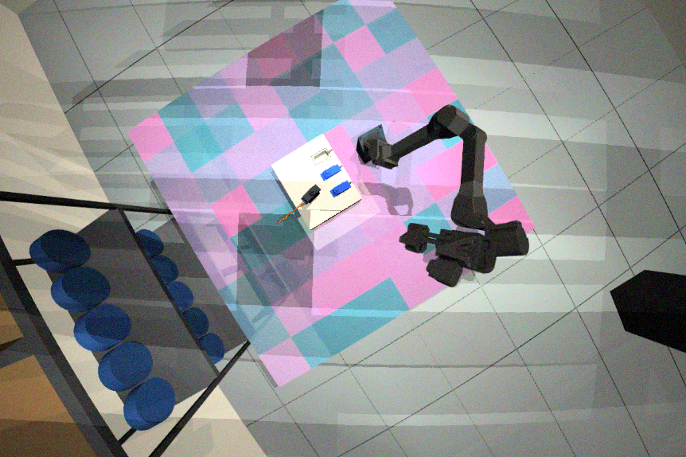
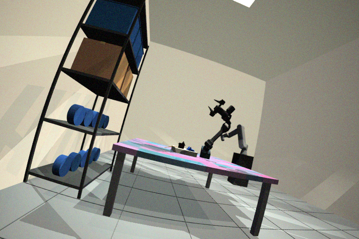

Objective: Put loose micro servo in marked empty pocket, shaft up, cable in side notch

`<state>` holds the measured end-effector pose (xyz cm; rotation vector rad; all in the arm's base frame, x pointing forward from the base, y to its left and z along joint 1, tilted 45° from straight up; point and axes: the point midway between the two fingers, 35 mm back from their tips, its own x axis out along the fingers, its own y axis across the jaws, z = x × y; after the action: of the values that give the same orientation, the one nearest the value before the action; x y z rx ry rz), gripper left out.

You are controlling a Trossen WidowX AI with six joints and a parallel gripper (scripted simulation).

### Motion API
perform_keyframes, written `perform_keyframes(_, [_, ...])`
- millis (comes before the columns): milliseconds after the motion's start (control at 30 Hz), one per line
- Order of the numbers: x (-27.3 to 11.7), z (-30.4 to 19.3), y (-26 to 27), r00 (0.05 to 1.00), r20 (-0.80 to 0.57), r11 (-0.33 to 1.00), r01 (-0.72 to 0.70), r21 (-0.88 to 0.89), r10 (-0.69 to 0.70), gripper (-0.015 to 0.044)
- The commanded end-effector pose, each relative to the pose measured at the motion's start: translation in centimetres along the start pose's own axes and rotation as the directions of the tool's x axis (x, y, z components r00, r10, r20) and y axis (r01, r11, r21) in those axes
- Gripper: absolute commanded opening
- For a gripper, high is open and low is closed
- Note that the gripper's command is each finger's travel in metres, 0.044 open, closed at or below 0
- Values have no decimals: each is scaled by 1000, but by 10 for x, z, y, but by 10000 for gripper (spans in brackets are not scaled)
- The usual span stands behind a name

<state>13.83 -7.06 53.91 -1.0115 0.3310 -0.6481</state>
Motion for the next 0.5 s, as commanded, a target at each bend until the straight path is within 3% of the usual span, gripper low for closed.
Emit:
perform_keyframes(0, [0,0,0,1000,1,1000,1,1,-1,426])
perform_keyframes(467, [4,30,12,997,62,997,42,67,-46,440])
